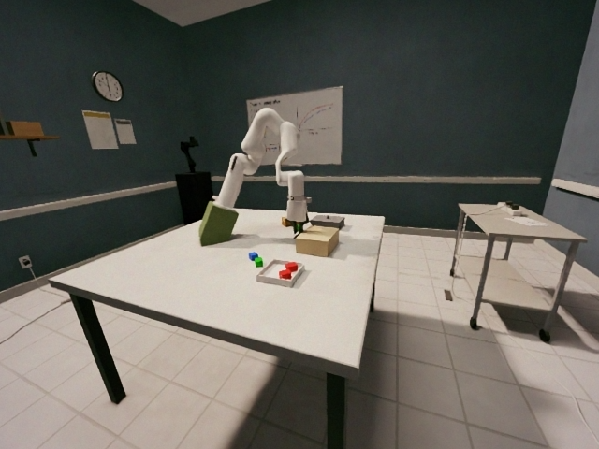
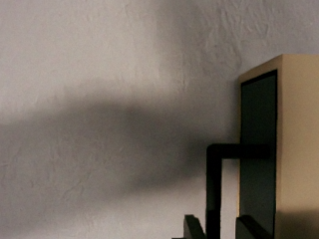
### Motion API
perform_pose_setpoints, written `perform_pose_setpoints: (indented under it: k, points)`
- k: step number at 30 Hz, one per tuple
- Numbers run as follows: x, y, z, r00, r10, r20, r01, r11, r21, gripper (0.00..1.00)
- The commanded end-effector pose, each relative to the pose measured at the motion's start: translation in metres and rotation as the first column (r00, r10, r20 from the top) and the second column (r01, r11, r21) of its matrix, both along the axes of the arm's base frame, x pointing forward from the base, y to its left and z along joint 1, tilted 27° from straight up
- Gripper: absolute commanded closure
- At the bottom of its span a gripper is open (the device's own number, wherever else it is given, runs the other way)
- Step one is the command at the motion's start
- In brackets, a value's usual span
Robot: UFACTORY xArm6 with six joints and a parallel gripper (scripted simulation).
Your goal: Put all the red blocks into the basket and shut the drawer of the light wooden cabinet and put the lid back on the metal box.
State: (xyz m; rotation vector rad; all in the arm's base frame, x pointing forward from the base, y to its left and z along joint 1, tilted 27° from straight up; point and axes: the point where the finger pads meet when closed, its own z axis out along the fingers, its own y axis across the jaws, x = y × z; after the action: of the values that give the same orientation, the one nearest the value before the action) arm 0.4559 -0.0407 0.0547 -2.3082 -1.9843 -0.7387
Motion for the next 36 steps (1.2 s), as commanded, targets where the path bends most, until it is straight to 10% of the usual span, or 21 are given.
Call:
perform_pose_setpoints:
  k: [1,36]
  points:
    - [0.002,0.001,-0.003,1.0,-0.001,0.003,0.001,1.0,-0.001,0.76]
    - [0.009,0.006,-0.019,1.0,-0.001,0.003,0.001,1.0,-0.001,0.76]
